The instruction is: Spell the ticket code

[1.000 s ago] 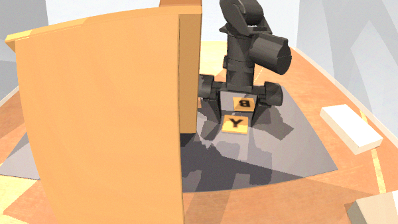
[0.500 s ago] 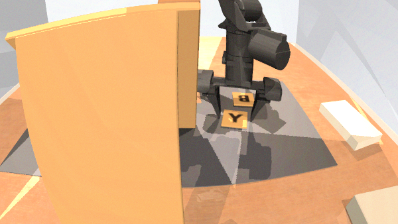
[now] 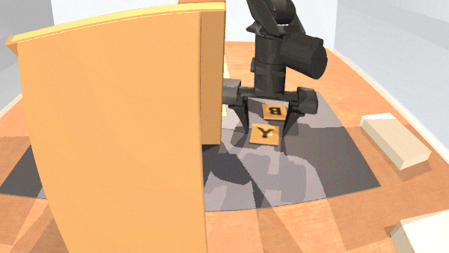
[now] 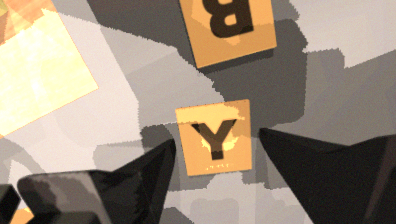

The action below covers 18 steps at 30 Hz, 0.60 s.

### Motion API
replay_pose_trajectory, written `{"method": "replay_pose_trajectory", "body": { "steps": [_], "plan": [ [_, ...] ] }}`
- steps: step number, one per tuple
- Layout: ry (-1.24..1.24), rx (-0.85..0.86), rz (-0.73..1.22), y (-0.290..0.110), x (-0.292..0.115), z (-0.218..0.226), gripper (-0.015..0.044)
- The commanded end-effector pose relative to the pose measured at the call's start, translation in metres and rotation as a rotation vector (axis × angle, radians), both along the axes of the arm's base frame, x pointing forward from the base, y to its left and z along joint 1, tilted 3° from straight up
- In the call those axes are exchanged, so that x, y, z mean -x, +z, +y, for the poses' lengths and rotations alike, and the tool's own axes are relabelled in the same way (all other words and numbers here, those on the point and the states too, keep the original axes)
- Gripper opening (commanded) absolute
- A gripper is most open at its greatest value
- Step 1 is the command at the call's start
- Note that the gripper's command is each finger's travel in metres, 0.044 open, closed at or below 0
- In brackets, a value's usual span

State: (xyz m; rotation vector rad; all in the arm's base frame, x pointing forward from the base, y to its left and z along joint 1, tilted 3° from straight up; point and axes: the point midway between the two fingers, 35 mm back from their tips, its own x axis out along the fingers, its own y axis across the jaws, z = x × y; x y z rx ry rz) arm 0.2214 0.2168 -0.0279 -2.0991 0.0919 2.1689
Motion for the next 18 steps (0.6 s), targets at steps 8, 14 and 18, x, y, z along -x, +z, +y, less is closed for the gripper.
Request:
{"method": "replay_pose_trajectory", "body": {
  "steps": [8,14,18],
  "plan": [
    [-0.004,0.006,-0.003,-0.0011,-0.0005,-0.0007,0.0333],
    [-0.004,0.006,-0.003,-0.0011,-0.0005,-0.0007,0.0293],
    [-0.004,0.006,-0.003,-0.0011,-0.0005,-0.0007,0.0267]
  ]
}}
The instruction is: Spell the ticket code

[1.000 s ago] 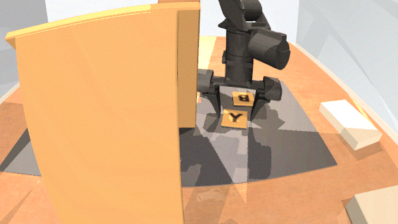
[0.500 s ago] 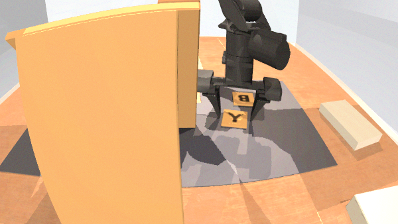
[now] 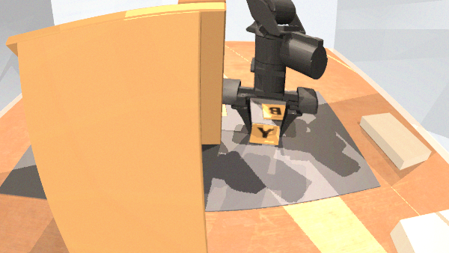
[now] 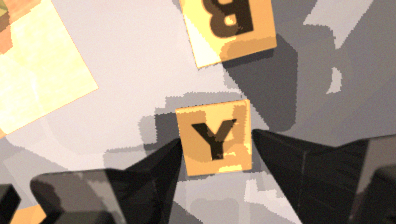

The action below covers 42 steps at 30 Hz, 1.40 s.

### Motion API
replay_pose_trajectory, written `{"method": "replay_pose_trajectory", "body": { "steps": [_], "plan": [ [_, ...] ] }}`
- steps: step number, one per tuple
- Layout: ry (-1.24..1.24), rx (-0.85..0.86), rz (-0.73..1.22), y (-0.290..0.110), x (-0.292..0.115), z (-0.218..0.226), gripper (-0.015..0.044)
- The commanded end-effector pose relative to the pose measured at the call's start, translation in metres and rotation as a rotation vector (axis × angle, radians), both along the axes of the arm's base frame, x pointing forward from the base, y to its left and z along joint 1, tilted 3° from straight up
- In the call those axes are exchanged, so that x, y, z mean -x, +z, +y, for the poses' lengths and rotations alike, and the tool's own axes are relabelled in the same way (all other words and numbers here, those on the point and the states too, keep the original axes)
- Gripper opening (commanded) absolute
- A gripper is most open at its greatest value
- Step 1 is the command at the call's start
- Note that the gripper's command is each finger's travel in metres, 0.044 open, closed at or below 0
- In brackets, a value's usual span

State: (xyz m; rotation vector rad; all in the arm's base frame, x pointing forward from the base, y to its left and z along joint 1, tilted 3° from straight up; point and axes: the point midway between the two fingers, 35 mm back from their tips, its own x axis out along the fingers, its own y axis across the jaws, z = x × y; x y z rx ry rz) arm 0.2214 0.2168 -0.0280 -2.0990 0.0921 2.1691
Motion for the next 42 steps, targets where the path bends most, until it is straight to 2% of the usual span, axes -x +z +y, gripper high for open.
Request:
{"method": "replay_pose_trajectory", "body": {
  "steps": [1,5,14,42],
  "plan": [
    [-0.004,0.005,-0.003,-0.001,-0.001,-0.001,0.0260],
    [-0.004,0.005,-0.003,-0.001,-0.001,0.000,0.0233],
    [-0.004,0.005,-0.003,0.005,0.001,0.000,0.0000],
    [-0.004,0.005,-0.003,0.013,0.004,0.000,0.0000]
  ]
}}
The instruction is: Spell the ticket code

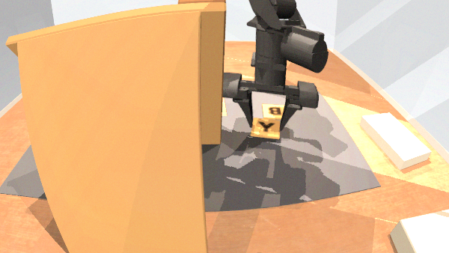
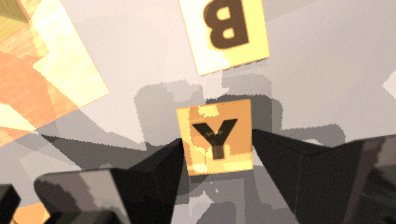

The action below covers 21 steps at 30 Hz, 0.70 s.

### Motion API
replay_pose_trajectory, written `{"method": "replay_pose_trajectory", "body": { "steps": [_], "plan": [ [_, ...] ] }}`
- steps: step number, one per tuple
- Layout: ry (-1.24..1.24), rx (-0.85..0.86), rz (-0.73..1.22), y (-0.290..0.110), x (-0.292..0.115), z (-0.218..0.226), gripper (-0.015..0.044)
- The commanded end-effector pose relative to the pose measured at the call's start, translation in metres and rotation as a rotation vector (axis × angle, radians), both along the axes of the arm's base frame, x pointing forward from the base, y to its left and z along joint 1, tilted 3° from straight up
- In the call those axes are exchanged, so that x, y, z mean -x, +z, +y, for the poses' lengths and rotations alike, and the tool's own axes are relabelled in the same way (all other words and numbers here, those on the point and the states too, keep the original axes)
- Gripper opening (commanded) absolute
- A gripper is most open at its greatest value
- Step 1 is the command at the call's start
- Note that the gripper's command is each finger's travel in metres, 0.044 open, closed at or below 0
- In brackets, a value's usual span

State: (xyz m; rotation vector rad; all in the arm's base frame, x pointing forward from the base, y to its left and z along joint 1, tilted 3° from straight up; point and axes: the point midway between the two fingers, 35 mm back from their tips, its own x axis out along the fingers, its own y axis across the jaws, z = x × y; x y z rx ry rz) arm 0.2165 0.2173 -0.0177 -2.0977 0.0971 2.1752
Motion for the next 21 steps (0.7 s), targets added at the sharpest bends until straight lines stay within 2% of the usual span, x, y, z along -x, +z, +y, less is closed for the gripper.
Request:
{"method": "replay_pose_trajectory", "body": {
  "steps": [1,21],
  "plan": [
    [-0.004,0.001,-0.007,0.0033,-0.0004,-0.0002,0.0000],
    [-0.004,0.001,-0.007,0.0097,0.0008,-0.0002,0.0000]
  ]
}}
